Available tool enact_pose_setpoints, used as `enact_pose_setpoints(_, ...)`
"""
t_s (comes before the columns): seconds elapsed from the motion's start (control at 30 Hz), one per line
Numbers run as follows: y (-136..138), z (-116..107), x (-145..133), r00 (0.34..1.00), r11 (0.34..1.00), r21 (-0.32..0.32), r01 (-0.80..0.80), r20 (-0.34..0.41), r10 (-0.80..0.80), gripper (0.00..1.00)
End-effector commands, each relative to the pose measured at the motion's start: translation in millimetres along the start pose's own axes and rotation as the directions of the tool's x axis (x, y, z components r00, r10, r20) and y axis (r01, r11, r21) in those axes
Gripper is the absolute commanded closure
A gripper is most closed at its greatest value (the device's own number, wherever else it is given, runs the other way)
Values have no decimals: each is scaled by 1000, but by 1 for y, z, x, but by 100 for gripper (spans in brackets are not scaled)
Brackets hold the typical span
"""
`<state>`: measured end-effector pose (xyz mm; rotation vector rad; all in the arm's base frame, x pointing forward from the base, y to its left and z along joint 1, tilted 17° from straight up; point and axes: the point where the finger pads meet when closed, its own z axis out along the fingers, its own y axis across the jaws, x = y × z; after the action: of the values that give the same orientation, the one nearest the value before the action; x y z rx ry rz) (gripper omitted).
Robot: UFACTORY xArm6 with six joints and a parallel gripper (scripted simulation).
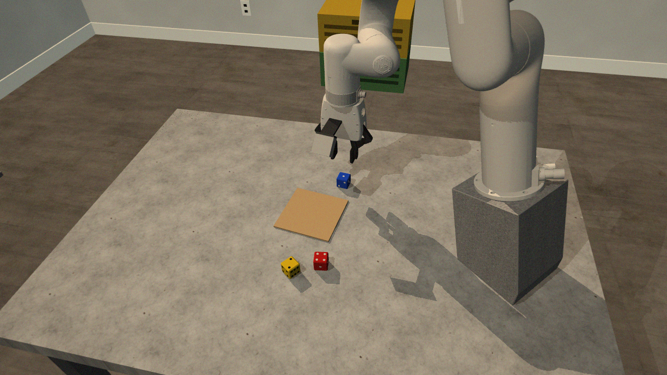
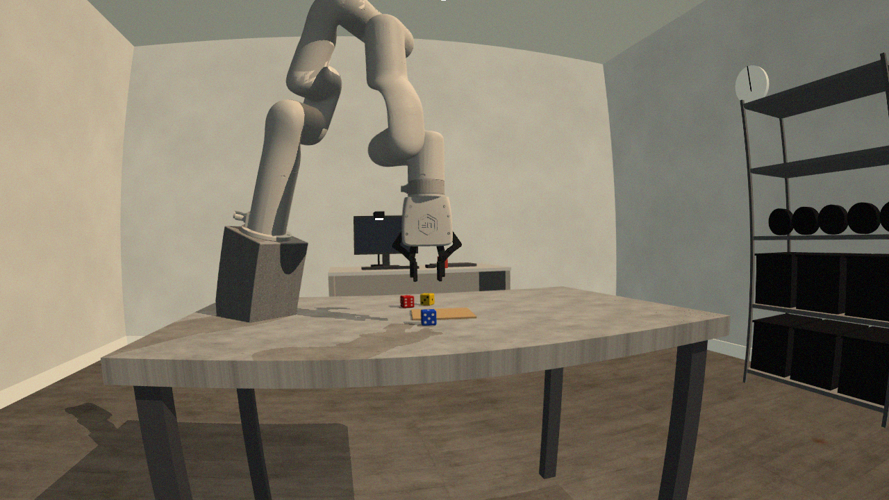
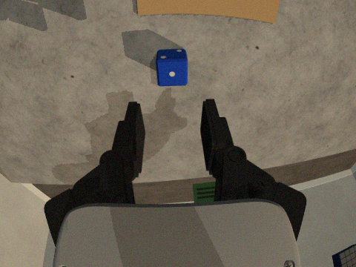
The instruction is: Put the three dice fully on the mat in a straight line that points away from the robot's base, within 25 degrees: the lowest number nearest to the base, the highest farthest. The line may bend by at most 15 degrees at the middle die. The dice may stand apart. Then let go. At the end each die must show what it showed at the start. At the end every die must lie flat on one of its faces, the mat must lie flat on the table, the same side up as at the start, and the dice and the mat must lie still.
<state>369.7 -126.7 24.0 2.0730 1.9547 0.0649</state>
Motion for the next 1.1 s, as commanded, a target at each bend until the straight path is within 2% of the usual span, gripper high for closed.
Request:
enact_pose_setpoints(0.0,1,-1,0,1000,1000,-3,0,1,0,53)
enact_pose_setpoints(0.57,1,9,0,1000,1000,-3,0,1,0,53)
enact_pose_setpoints(1.07,1,31,0,1000,1000,-3,0,1,0,53)
